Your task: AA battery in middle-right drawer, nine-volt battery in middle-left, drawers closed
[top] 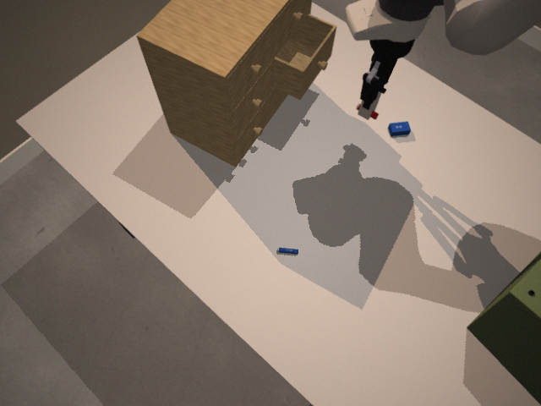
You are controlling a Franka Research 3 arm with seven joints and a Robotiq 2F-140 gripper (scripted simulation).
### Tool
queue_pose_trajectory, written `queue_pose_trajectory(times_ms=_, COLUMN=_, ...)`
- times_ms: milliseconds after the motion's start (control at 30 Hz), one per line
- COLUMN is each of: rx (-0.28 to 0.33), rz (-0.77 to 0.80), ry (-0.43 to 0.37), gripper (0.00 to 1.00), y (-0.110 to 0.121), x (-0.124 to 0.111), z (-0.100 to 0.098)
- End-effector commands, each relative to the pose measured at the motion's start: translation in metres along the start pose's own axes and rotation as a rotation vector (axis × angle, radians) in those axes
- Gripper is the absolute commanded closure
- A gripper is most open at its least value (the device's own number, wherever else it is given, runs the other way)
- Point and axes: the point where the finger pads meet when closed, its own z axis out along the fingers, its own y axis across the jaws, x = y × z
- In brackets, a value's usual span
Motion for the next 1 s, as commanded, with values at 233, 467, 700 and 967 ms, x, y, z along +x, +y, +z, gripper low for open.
queue_pose_trajectory(times_ms=233, rx=-0.004, rz=-0.086, ry=-0.001, gripper=0.94, y=0.002, x=0.0, z=-0.006)
queue_pose_trajectory(times_ms=467, rx=-0.004, rz=-0.086, ry=-0.001, gripper=0.94, y=0.002, x=0.0, z=-0.02)
queue_pose_trajectory(times_ms=700, rx=-0.004, rz=-0.086, ry=-0.001, gripper=0.94, y=0.002, x=0.0, z=-0.052)
queue_pose_trajectory(times_ms=967, rx=-0.004, rz=-0.086, ry=-0.001, gripper=0.94, y=0.002, x=0.0, z=-0.091)
